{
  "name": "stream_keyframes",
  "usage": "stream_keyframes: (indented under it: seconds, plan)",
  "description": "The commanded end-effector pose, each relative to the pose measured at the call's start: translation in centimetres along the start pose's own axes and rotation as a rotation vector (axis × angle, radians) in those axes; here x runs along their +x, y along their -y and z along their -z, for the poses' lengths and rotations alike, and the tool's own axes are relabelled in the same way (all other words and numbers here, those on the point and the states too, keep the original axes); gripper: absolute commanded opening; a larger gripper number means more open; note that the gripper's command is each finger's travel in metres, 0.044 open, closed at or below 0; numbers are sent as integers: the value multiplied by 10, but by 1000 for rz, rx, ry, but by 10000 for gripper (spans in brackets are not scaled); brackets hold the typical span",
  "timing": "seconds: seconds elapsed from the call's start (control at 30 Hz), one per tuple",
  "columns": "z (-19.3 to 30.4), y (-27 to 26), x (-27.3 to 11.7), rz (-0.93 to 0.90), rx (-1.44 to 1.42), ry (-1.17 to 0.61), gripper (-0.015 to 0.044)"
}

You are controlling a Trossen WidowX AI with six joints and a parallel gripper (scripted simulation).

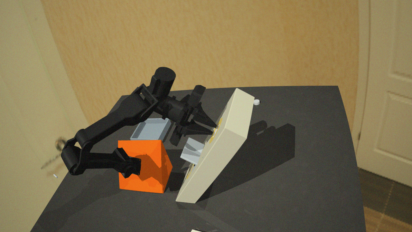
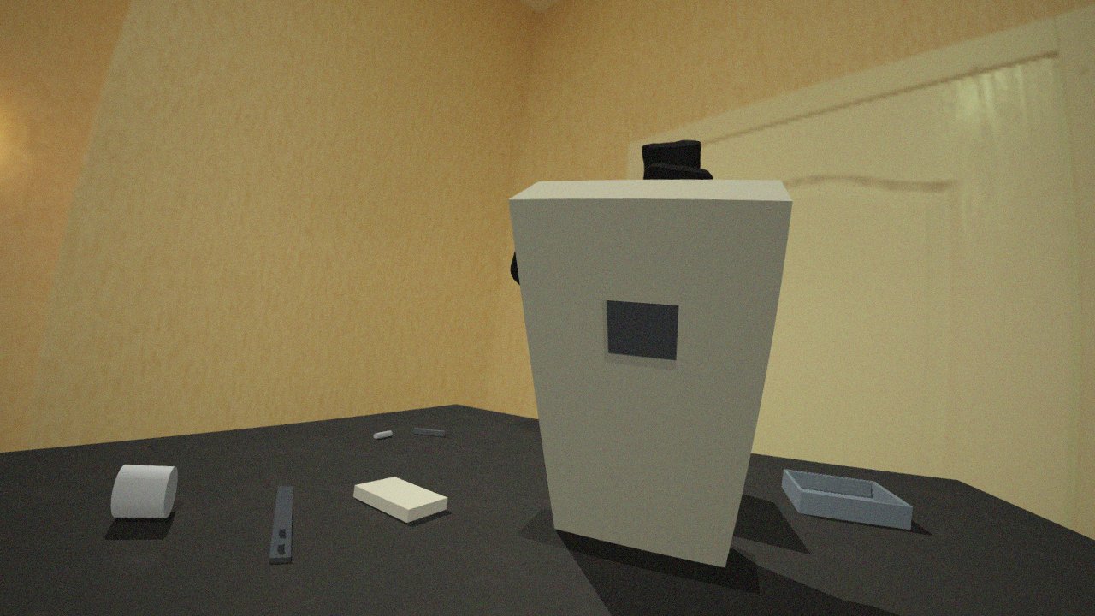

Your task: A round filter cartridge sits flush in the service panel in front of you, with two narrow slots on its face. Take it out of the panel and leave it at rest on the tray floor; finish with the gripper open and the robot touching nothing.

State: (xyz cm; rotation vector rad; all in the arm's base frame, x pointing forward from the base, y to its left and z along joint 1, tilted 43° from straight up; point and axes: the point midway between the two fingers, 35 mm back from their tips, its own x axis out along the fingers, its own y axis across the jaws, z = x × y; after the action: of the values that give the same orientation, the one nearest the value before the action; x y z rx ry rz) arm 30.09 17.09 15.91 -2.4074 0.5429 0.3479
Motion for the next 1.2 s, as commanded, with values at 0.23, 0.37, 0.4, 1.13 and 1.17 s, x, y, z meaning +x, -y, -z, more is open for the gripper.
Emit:
stream_keyframes:
  seconds: [0.23,0.37,0.4,1.13,1.17]
  plan:
    - [0,1,3,1,-3,4,110]
    - [0,0,3,1,-3,4,110]
    - [0,0,3,1,-3,4,110]
    - [0,0,16,2,-3,3,110]
    - [0,0,16,2,-3,3,110]
